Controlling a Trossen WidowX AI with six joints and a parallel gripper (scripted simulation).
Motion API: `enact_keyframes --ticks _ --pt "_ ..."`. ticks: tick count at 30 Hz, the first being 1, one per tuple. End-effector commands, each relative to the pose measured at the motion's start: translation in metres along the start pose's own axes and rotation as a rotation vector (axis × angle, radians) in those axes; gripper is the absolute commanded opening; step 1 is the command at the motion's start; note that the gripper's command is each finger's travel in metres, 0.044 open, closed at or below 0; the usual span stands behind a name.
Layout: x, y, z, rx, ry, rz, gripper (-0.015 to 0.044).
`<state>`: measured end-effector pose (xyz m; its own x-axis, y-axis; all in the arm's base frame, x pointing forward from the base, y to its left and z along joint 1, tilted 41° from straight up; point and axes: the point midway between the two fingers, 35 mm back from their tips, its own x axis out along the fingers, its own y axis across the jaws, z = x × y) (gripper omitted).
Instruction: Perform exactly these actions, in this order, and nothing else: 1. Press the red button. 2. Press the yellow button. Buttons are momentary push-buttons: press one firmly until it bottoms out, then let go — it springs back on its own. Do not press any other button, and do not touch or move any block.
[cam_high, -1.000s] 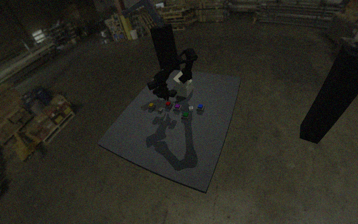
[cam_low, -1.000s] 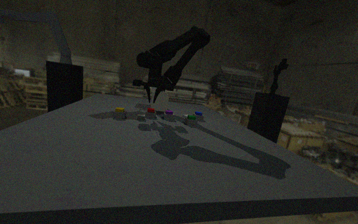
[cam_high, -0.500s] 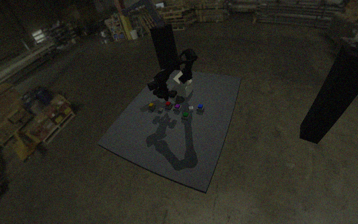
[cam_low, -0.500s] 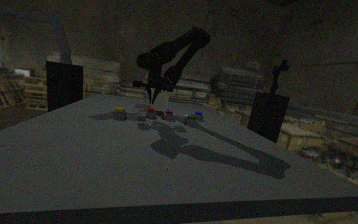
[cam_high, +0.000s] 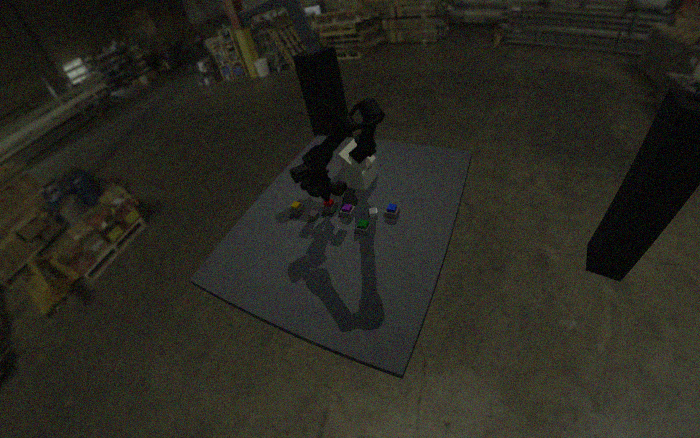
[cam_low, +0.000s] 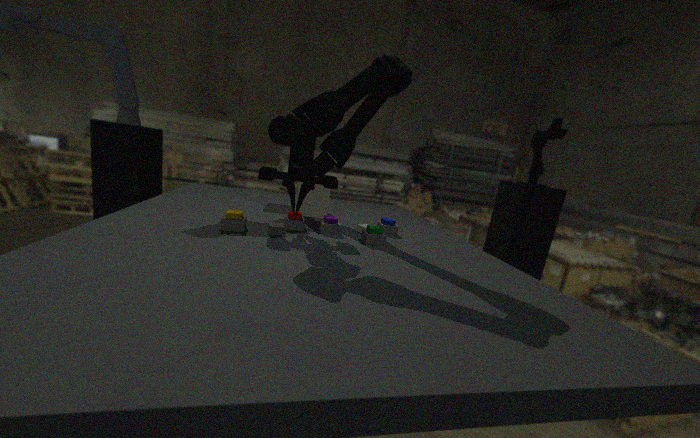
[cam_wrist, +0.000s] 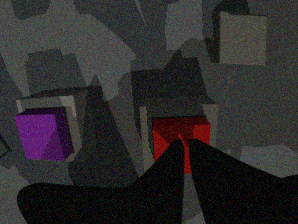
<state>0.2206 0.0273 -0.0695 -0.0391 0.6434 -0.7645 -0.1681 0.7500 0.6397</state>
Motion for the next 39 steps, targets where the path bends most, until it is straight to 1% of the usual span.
enact_keyframes --ticks 1,24,28,33,34,37,39 --pt "0.01 0.001 -0.004 0.01 0.009 0.01 0.002" --pt "0.011 0.001 -0.004 0.01 0.009 0.011 0.002" --pt "-0.021 0.001 -0.003 0.01 0.009 0.008 0.002" --pt "-0.026 0.0 -0.003 0.01 0.01 0.008 0.002" --pt "-0.033 0.0 -0.002 0.011 0.01 0.007 0.002" --pt "-0.075 -0.001 -0.002 0.011 0.01 0.005 0.002" --pt "-0.085 0.0 -0.003 0.011 0.01 0.006 0.002"
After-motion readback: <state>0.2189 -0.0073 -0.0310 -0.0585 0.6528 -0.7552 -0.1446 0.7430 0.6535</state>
